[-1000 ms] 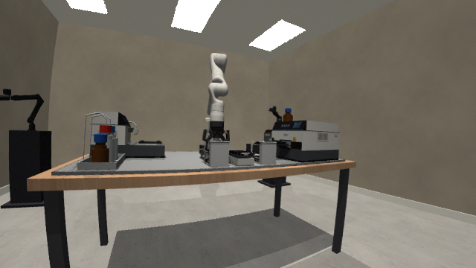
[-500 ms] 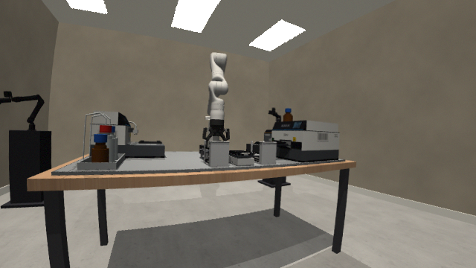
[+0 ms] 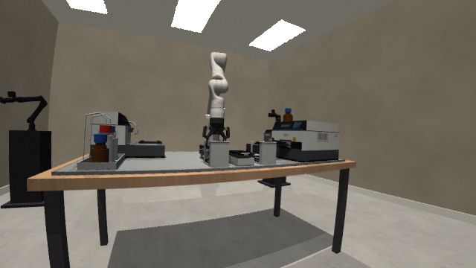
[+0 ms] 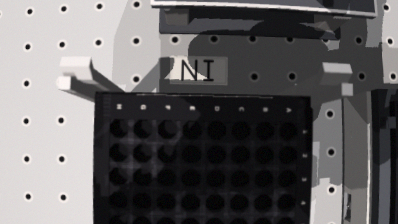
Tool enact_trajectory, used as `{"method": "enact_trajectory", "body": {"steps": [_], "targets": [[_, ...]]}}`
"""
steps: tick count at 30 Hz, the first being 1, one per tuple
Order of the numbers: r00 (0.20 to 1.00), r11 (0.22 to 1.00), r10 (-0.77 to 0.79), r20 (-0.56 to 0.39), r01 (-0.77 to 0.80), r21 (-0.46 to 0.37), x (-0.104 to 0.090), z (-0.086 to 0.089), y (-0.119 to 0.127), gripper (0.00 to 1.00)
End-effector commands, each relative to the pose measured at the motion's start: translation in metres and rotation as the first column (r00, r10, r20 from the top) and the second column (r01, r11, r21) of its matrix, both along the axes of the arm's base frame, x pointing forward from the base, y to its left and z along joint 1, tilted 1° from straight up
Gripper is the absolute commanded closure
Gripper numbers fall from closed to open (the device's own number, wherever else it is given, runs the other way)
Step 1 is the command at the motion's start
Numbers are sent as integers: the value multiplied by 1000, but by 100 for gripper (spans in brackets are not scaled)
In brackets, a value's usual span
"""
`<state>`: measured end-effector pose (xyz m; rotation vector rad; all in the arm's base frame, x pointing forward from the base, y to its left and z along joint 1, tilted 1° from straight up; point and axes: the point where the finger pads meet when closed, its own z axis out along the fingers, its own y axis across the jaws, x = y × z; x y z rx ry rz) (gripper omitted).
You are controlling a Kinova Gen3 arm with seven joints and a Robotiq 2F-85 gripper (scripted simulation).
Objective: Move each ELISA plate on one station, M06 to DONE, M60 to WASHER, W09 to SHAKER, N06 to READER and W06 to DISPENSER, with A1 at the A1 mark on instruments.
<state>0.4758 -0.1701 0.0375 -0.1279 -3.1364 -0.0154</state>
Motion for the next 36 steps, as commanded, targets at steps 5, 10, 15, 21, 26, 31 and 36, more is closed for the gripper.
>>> {"method": "enact_trajectory", "body": {"steps": [5, 10, 15, 21, 26, 31, 36], "targets": [[1000, 1000, 0, 2, 0, -1, 1, 6, 0, 6], [1000, 1000, 0, 2, 0, -1, 1, 9, 0, 6], [1000, 1000, 0, 2, 0, -1, 1, 11, 0, 6], [1000, 1000, 0, 2, 0, -1, 1, 15, 0, 6], [1000, 1000, 0, 2, 0, -1, 1, 18, 0, 6], [1000, 1000, 0, 2, 0, -1, 1, 20, 0, 6], [1000, 1000, 0, 2, 0, -1, 1, 24, 0, 6]]}}
